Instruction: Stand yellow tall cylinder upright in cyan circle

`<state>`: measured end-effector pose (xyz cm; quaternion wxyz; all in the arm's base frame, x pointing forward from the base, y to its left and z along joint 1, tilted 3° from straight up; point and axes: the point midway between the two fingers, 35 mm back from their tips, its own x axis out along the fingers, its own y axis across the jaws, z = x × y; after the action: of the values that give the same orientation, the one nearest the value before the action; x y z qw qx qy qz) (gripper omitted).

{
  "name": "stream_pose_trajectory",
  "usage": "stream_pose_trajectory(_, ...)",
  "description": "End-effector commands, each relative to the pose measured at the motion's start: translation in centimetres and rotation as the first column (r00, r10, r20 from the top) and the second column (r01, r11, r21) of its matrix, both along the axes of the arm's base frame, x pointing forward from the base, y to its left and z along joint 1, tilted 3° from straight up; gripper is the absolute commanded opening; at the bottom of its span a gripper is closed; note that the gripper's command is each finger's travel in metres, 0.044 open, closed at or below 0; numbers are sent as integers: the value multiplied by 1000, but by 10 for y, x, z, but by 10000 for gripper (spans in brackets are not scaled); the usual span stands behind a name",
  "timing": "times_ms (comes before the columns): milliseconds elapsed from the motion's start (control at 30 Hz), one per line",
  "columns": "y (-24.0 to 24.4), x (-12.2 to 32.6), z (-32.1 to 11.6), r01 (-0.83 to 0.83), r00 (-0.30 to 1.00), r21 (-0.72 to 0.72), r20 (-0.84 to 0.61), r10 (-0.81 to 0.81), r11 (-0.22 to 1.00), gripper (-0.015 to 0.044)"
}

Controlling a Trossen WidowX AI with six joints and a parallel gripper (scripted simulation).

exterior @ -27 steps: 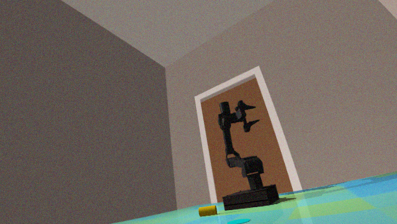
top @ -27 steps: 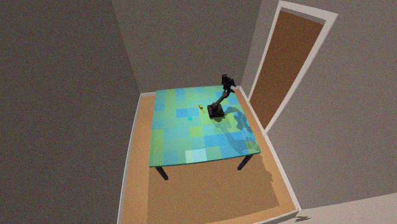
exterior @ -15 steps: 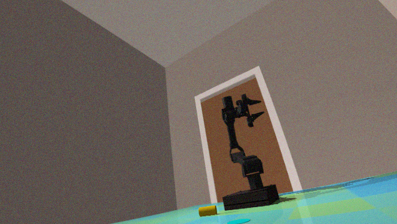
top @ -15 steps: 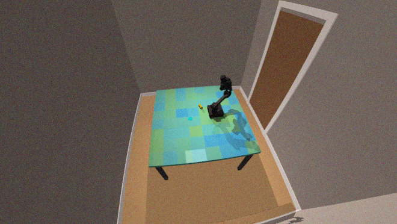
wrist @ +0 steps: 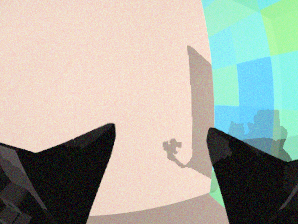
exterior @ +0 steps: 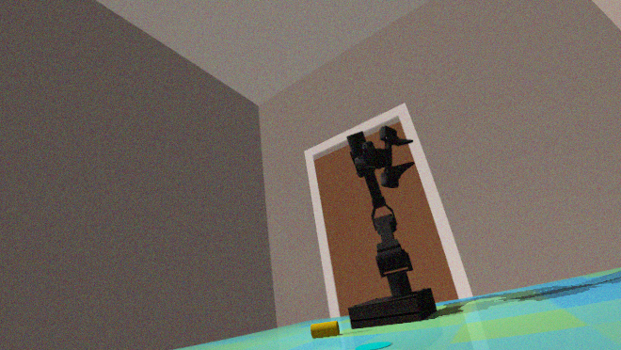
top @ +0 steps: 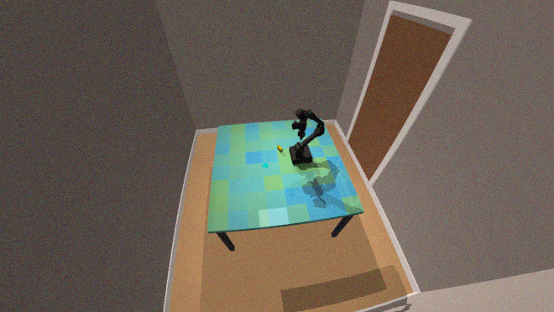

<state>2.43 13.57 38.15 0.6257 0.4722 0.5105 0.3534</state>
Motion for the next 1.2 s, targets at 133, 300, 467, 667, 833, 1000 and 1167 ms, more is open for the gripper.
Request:
stream_pose_trajectory(133, -15, 89, -33, 266, 962, -175, -12, -272, 948, 309)
stream_pose_trajectory(300, -39, 133, -57, 387, 912, -288, -16, -409, 876, 309)
stream_pose_trajectory(467, -72, 169, -84, 474, 850, -405, -19, -526, 782, 309)
stream_pose_trajectory(667, -119, 197, -120, 527, 767, -543, -26, -641, 654, 309)
stream_pose_trajectory(833, -161, 209, -151, 527, 697, -651, -37, -716, 546, 309)
stream_pose_trajectory(1000, -204, 209, -183, 488, 627, -749, -57, -777, 449, 309)
stream_pose_trajectory(1167, -245, 198, -214, 416, 560, -831, -87, -824, 370, 309)
